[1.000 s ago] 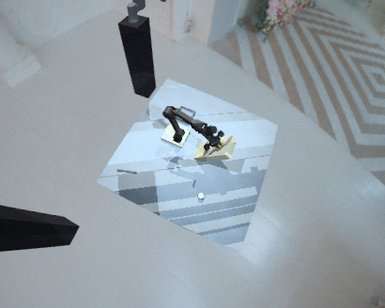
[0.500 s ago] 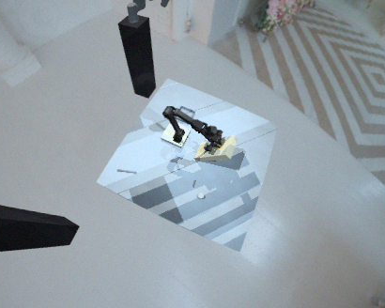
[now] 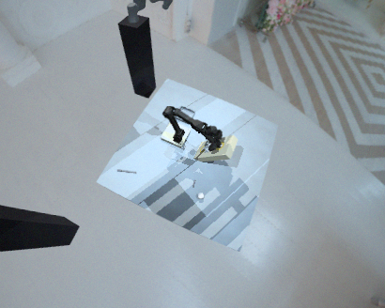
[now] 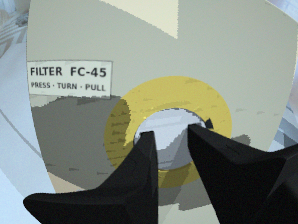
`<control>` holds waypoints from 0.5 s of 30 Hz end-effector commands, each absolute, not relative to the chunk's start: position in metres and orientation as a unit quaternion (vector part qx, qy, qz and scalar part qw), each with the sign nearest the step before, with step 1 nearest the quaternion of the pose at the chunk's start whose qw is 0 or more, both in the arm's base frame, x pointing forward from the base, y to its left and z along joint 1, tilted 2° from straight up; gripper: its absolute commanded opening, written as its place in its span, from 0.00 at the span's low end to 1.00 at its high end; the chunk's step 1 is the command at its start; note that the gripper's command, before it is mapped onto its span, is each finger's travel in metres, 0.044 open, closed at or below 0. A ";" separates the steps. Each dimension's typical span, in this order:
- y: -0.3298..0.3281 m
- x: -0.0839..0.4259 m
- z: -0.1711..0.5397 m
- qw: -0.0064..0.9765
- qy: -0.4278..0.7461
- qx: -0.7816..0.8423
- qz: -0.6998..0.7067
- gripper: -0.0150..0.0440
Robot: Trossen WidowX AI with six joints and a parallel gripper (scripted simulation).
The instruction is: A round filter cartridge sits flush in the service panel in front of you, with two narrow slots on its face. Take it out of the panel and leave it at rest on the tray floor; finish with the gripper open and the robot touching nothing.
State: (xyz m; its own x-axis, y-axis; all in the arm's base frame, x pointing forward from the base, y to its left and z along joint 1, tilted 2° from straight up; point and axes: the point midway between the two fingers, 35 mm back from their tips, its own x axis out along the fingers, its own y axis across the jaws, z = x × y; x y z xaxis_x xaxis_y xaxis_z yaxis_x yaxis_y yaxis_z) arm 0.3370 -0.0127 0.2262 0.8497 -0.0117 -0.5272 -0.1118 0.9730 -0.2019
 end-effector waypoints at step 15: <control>-0.014 0.344 0.220 0.910 0.266 -0.307 0.081 0.25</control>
